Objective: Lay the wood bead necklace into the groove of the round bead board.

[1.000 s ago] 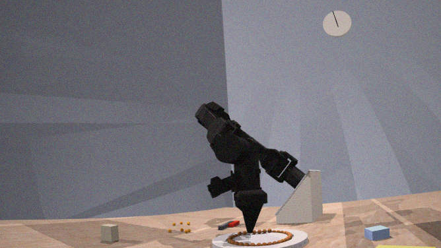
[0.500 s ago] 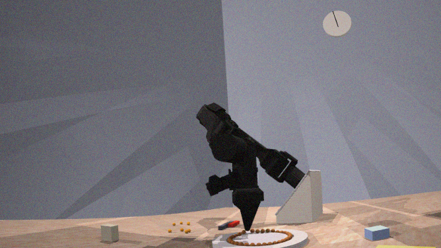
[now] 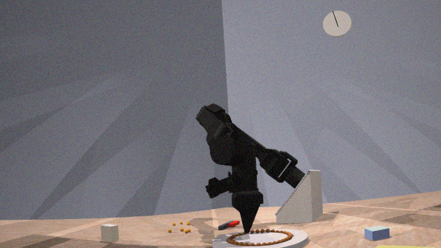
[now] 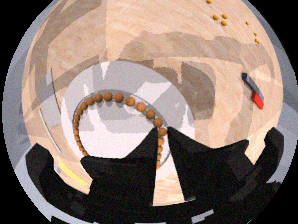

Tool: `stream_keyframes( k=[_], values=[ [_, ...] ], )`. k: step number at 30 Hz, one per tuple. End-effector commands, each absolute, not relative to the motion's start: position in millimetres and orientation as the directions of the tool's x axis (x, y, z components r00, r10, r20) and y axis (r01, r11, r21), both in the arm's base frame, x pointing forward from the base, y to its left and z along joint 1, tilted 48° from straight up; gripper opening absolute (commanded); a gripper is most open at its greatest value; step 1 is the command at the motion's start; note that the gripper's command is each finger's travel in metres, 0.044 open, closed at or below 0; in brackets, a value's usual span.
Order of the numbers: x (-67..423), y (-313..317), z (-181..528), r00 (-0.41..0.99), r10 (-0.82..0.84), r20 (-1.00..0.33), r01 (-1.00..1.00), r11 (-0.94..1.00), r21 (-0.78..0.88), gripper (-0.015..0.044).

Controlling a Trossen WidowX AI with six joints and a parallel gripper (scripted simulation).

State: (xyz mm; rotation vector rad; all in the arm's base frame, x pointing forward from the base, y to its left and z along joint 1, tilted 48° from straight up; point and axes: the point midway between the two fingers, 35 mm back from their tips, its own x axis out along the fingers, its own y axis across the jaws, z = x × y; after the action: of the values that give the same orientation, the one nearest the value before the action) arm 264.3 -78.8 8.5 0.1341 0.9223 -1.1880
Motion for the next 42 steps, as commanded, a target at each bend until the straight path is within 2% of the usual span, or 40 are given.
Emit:
stream_keyframes(
  k=[1,13,33,42],
  values=[
    [265,-79,9,0.069,-0.734,-0.675,0.836,0.412,-0.362,0.0131],
    [263,-77,9,0.063,-0.735,-0.675,0.833,0.411,-0.370,0.0440],
    [262,-75,12,0.063,-0.737,-0.673,0.832,0.411,-0.372,0.0440],
    [252,-35,16,0.063,-0.736,-0.675,0.897,0.338,-0.286,0.0204]
  ],
)
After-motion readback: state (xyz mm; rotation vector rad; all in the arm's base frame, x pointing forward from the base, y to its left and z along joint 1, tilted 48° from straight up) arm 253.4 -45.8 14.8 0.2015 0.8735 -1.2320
